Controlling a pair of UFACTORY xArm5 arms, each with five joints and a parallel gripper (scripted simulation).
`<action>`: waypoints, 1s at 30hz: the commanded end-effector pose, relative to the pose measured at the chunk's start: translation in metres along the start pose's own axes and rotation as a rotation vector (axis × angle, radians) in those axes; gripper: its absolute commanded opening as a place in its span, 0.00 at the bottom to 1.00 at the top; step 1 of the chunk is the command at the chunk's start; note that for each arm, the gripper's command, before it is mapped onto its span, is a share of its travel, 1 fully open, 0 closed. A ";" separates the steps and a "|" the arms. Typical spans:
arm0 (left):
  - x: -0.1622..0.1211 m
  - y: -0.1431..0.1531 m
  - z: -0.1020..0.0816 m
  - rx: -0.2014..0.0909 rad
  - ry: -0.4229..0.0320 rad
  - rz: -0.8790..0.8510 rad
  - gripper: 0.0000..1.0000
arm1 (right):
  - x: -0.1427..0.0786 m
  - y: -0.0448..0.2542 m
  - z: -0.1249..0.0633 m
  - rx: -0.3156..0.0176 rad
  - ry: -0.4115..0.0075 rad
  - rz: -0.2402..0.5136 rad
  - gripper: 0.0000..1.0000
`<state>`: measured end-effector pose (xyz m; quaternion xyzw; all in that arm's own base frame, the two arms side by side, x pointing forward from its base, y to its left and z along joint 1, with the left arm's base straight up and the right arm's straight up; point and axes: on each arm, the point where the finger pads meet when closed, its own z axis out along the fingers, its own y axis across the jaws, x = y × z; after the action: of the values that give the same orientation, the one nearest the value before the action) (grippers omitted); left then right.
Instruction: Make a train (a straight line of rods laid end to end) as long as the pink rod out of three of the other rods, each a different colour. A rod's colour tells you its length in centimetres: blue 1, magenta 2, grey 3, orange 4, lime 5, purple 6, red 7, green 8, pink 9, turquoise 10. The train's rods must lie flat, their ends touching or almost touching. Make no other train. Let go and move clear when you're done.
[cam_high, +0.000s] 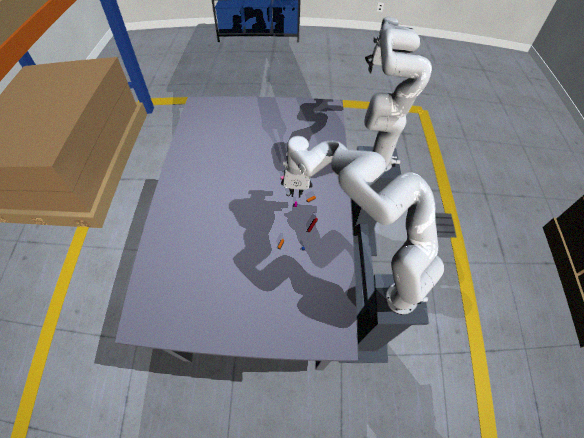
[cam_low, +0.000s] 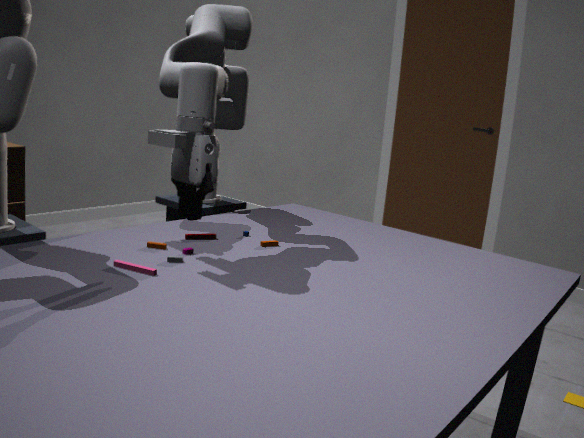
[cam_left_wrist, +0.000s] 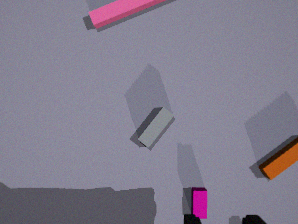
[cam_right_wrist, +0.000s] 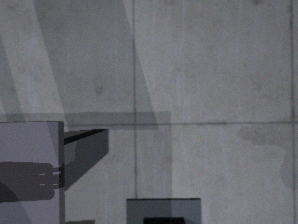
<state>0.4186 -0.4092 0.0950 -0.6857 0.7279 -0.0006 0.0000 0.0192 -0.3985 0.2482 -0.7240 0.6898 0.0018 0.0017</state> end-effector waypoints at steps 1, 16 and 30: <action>0.001 -0.001 -0.018 0.003 0.003 0.000 0.26 | 0.001 0.000 -0.002 0.000 0.005 0.000 1.00; 0.001 -0.001 -0.023 0.003 0.003 0.000 1.00 | 0.001 0.000 -0.002 0.000 0.005 0.000 1.00; 0.001 -0.001 -0.023 0.003 0.003 0.002 1.00 | 0.001 0.000 -0.002 0.000 0.005 0.000 1.00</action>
<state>0.4183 -0.4089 0.1151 -0.6857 0.7279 0.0001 0.0000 0.0192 -0.3985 0.2482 -0.7240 0.6898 0.0018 0.0017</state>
